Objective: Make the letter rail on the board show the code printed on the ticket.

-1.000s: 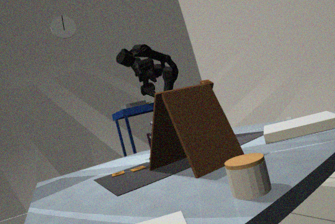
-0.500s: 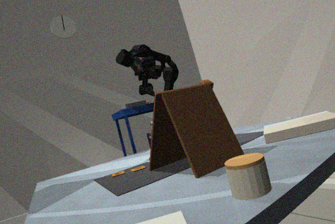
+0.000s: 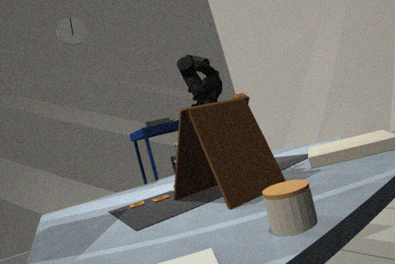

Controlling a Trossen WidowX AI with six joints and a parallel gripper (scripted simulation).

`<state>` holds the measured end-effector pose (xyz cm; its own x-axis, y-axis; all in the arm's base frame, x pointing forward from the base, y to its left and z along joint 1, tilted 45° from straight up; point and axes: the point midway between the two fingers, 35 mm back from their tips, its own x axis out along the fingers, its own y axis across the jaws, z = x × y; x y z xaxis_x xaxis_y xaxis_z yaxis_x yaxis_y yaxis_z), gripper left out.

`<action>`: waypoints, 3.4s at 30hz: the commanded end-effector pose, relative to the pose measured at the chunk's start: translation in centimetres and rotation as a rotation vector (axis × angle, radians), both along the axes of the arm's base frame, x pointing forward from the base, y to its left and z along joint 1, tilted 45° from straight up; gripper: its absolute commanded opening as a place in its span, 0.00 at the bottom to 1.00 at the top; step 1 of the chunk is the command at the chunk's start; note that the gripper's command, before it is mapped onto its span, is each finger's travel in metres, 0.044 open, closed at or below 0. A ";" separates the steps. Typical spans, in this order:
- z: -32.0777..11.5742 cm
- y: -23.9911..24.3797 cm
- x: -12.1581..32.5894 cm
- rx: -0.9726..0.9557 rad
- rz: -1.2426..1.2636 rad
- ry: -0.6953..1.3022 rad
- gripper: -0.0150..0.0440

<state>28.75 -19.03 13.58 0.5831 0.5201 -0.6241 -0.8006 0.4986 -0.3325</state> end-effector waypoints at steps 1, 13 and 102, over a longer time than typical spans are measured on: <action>1.0 4.7 2.5 -0.054 0.070 0.015 0.83; -3.2 23.1 1.1 0.063 0.331 0.295 0.83; -6.4 26.4 0.8 0.068 0.344 0.313 0.25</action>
